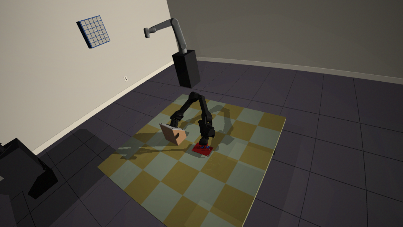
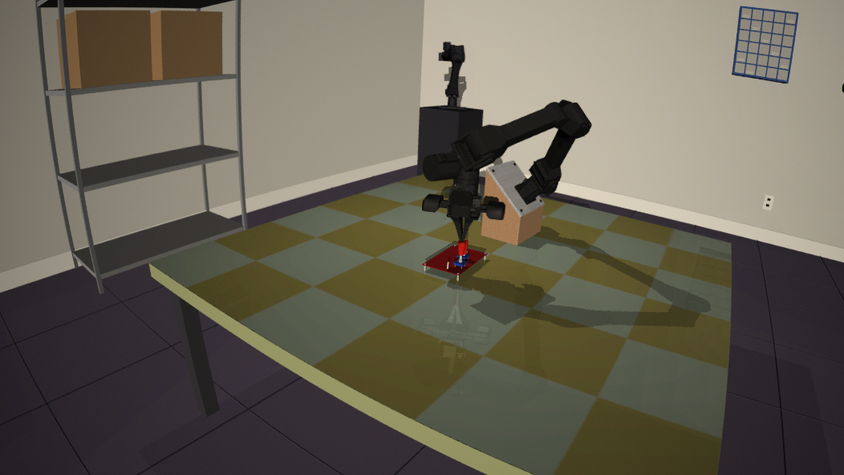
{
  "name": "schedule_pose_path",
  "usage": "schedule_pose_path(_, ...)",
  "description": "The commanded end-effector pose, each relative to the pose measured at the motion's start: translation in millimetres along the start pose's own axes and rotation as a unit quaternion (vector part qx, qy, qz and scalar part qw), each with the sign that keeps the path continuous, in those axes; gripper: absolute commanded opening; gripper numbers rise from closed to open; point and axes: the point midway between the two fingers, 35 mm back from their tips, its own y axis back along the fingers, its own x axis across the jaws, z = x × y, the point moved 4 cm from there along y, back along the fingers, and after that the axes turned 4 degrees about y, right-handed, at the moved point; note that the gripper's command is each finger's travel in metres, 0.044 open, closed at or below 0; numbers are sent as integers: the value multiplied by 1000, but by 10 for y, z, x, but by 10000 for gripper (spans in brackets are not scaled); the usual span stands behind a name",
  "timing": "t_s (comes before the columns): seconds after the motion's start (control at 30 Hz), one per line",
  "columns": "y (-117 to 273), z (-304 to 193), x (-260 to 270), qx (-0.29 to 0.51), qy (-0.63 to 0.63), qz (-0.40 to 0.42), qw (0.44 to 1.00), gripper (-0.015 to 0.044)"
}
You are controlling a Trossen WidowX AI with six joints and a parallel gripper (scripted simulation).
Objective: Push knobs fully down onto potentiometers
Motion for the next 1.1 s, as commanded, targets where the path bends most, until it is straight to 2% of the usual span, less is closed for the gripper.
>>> schedule_pose_path(0.0,-8,0,5,0,-1,2,1000,0)
schedule_pose_path(1.07,-103,0,6,0,-1,2,1000,0)
